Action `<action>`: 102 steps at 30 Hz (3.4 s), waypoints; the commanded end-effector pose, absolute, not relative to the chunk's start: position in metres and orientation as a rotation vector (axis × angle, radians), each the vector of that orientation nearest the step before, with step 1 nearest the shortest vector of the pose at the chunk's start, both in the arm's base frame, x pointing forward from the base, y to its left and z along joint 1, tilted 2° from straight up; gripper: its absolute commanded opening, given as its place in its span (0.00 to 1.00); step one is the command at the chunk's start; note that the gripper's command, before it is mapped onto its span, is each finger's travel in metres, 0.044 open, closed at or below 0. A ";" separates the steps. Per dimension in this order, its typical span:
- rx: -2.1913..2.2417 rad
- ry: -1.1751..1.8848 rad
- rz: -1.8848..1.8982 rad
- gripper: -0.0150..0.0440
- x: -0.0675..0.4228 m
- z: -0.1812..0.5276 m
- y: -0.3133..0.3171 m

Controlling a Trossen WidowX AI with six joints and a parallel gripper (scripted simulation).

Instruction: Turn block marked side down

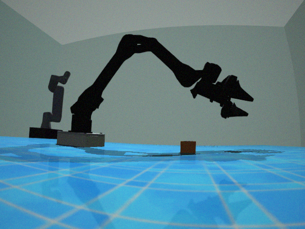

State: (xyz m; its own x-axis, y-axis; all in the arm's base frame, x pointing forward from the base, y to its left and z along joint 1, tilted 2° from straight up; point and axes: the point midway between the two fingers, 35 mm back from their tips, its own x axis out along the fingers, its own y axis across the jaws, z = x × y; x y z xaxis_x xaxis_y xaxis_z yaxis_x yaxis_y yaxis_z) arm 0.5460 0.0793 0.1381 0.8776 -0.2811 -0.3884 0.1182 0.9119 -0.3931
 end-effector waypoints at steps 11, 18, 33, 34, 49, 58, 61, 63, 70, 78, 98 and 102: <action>-0.196 1.211 -0.071 1.00 0.436 0.092 -0.001; -0.063 1.446 -0.051 1.00 0.381 0.099 -0.014; -0.014 1.518 -0.047 1.00 0.364 0.092 -0.021; -0.014 1.518 -0.047 1.00 0.364 0.080 -0.021; -0.014 1.518 -0.047 1.00 0.365 0.050 -0.023; -0.014 1.518 -0.047 1.00 0.366 0.035 -0.024; -0.014 1.518 -0.047 1.00 0.366 0.030 -0.024; -0.014 1.518 -0.047 1.00 0.366 0.027 -0.024; -0.014 1.518 -0.047 0.91 0.367 0.021 -0.024; -0.014 1.518 -0.047 0.69 0.367 0.021 -0.024; -0.014 1.518 -0.047 0.36 0.366 0.032 -0.024; -0.014 1.518 -0.047 0.25 0.365 0.051 -0.023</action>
State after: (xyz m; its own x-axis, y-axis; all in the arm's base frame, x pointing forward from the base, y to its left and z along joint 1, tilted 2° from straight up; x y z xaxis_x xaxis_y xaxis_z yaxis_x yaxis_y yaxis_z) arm 0.3636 -0.0240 0.0374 0.0394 -0.0425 -0.9983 0.0234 0.9989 -0.0416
